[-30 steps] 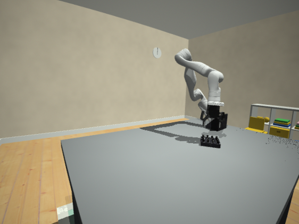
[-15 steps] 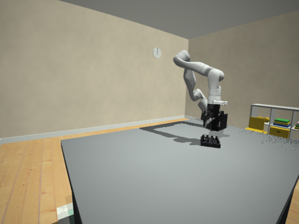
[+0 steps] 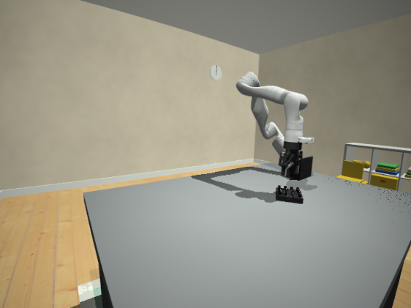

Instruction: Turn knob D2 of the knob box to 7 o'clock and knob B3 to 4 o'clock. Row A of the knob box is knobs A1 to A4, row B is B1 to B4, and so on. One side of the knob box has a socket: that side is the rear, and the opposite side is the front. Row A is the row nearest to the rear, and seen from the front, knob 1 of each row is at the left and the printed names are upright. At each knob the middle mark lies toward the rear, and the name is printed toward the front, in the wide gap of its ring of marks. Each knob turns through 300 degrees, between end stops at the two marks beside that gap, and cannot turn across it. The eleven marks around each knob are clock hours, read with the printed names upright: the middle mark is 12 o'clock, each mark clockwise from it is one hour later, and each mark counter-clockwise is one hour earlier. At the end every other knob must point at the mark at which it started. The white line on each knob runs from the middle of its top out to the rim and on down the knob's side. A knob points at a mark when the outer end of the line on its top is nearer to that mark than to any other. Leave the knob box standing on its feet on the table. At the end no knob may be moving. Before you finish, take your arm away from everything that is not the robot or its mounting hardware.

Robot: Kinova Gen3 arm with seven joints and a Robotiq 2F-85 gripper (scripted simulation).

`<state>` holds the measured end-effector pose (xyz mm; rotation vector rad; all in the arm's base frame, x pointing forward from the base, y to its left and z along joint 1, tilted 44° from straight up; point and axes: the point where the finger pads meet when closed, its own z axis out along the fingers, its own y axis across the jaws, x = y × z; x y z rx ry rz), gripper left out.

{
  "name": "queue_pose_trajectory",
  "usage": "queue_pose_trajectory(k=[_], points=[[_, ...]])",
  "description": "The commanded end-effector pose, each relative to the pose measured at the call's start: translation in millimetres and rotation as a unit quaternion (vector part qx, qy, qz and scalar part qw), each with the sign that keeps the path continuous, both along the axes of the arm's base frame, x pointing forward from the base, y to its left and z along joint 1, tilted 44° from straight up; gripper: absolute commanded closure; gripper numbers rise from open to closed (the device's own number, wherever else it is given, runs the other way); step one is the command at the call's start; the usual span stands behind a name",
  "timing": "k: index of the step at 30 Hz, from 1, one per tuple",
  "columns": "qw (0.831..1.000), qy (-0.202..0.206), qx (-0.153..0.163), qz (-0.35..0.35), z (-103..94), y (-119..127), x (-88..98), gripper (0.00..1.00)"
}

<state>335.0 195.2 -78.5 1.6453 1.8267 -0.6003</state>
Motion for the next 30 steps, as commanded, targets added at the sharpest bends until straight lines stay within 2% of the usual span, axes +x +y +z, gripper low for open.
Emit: queue_pose_trajectory(k=[1,16,30], points=[[1.000,0.011,-0.001,0.005,-2.3,1,4.2,0.00],[0.988,0.110,-0.021,0.103,-2.3,8,23.5,0.00],[0.983,0.134,-0.026,0.126,-2.1,10,28.0,0.00]])
